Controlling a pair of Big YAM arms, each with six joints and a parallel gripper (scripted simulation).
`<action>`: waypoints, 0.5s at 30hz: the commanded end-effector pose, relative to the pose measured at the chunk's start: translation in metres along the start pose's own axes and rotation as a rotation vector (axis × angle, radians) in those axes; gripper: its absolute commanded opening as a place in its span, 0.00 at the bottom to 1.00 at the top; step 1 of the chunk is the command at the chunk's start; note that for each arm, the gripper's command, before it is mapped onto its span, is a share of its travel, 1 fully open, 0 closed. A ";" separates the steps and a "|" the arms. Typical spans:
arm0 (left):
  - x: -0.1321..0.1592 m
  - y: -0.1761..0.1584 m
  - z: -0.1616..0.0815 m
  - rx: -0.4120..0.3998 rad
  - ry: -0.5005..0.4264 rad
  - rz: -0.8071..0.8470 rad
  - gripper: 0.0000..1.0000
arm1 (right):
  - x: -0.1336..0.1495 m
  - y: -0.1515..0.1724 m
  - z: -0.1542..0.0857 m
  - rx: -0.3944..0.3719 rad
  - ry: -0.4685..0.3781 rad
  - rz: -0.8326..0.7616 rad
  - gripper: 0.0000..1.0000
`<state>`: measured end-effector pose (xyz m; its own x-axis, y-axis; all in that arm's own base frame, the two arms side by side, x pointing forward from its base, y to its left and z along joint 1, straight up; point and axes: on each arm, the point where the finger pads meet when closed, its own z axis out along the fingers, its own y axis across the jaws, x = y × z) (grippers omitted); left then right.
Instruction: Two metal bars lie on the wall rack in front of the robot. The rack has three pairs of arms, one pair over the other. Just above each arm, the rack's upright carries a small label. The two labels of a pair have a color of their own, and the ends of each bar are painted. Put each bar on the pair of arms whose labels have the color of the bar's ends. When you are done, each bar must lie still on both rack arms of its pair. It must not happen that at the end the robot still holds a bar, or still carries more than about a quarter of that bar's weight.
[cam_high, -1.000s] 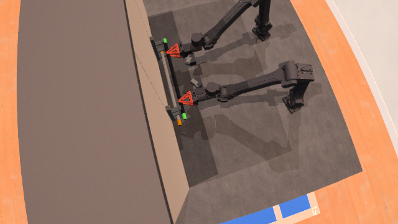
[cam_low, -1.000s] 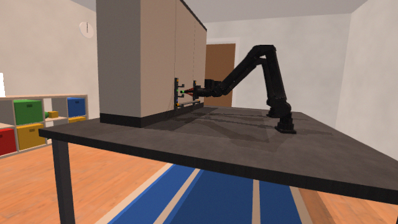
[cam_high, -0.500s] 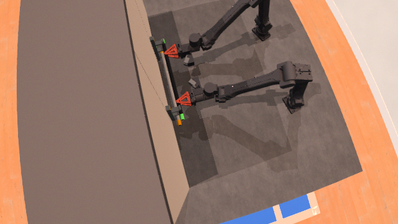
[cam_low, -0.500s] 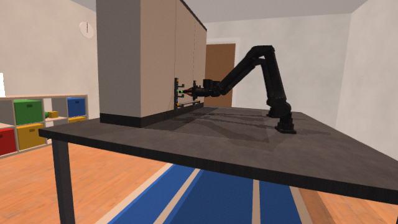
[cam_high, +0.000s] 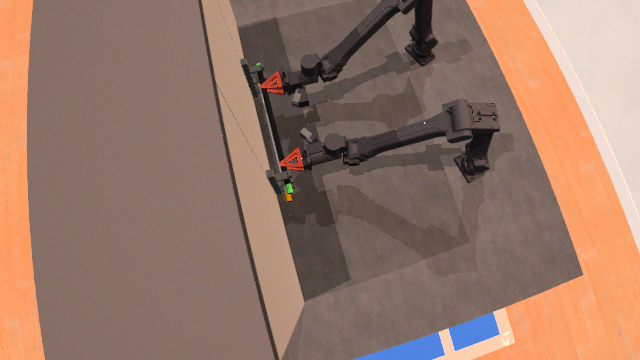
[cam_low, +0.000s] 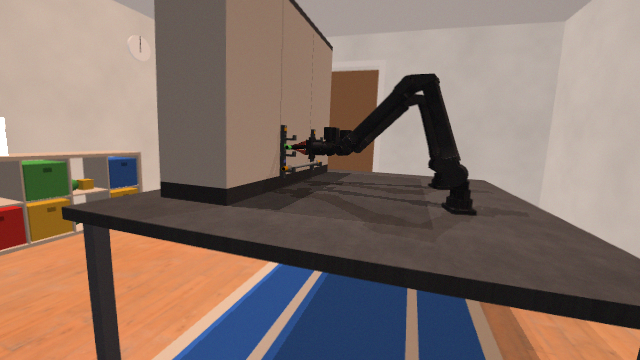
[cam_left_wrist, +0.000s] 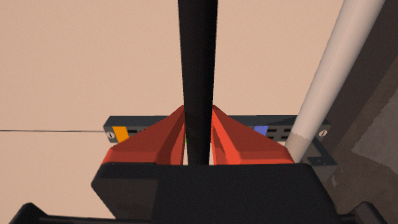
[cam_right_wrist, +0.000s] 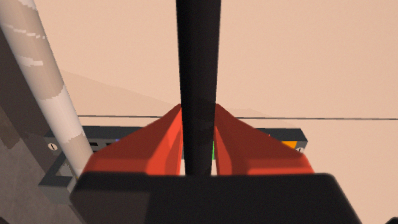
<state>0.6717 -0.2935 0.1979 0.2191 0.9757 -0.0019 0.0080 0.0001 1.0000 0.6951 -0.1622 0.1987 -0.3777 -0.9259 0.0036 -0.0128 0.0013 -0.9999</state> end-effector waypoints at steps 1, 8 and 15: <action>0.006 0.045 0.023 -0.081 0.012 -0.034 0.00 | 0.008 -0.029 0.019 0.051 0.014 0.024 0.00; 0.006 0.045 0.029 -0.081 0.012 -0.034 0.00 | 0.008 -0.029 0.025 0.051 0.014 0.024 0.00; 0.006 0.046 0.034 -0.081 0.012 -0.034 0.00 | 0.009 -0.029 0.030 0.051 0.014 0.024 0.00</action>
<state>0.6833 -0.2961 0.1979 0.2188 0.9758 -0.0019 0.0091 -0.0001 1.0000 0.7062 -0.1668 0.1988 -0.3781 -0.9258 0.0037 -0.0134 0.0015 -0.9999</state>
